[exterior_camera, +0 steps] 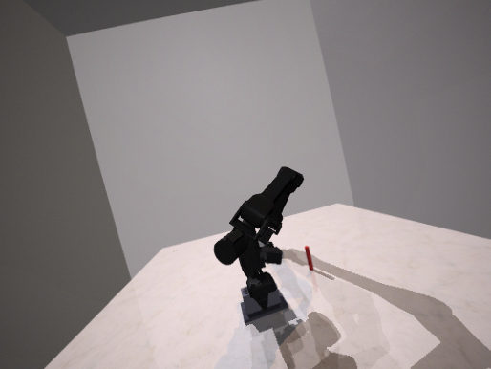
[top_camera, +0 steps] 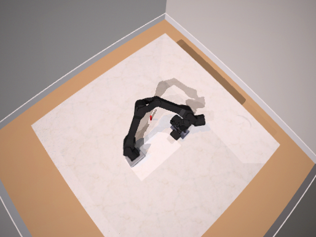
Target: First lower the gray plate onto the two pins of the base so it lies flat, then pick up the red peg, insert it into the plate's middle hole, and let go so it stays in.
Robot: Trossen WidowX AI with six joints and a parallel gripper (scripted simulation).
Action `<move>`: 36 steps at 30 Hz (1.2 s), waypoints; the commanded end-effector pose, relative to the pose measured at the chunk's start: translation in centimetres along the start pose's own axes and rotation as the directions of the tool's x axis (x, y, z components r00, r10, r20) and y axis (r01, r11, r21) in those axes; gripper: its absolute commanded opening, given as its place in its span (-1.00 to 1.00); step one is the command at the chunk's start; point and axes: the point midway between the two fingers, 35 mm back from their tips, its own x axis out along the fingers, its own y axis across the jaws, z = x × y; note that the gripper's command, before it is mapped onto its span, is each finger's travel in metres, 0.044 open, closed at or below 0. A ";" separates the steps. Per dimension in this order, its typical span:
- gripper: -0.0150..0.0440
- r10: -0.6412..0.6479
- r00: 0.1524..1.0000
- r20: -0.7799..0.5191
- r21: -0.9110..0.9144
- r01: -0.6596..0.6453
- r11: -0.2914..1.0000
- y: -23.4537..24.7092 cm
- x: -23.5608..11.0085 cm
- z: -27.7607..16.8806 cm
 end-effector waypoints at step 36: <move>1.00 -0.021 0.999 -0.024 0.967 0.028 0.253 2.0 -13.1 10.5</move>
